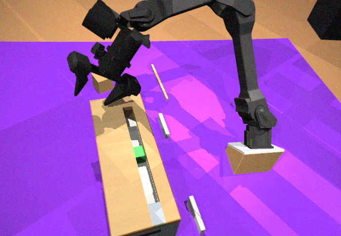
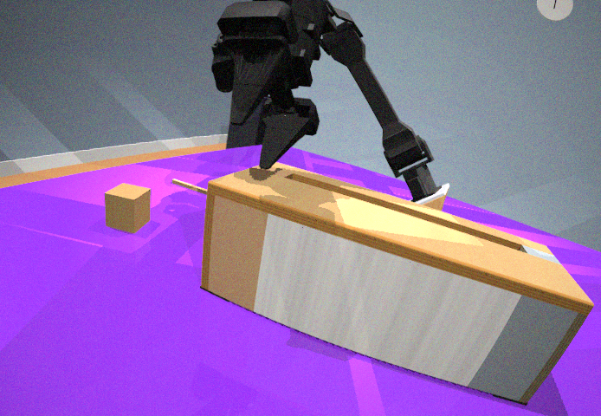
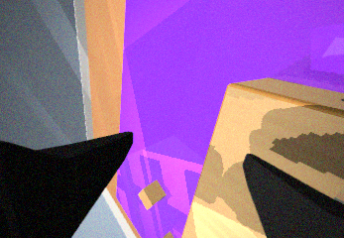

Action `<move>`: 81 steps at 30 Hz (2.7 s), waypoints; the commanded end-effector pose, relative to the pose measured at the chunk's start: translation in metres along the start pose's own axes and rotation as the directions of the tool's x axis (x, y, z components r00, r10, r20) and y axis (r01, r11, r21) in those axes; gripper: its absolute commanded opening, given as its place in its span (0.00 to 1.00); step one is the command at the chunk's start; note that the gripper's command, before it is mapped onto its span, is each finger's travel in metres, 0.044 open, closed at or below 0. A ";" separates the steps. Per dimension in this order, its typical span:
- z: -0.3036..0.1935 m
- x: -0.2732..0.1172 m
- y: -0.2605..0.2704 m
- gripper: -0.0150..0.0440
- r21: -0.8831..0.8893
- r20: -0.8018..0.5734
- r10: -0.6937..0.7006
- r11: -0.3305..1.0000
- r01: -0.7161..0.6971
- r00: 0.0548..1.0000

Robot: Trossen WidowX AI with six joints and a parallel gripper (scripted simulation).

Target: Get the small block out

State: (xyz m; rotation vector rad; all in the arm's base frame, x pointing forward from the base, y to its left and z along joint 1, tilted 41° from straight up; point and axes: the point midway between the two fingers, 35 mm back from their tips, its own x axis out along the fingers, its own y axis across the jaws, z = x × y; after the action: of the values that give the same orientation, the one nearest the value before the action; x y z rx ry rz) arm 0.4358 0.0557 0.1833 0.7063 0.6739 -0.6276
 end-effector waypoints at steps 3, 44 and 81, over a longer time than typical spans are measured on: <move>-0.076 0.002 -0.014 0.93 0.005 -0.063 -0.175 0.984 0.176 0.983; -0.195 -0.024 -0.113 0.93 0.086 0.278 -0.575 0.813 0.576 0.770; -0.186 0.012 -0.142 0.93 0.094 0.277 -0.574 0.814 0.573 0.770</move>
State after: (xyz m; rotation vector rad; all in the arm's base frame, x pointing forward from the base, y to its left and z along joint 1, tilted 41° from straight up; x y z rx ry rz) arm 0.2794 0.1073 0.0132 0.3833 0.6075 -1.2796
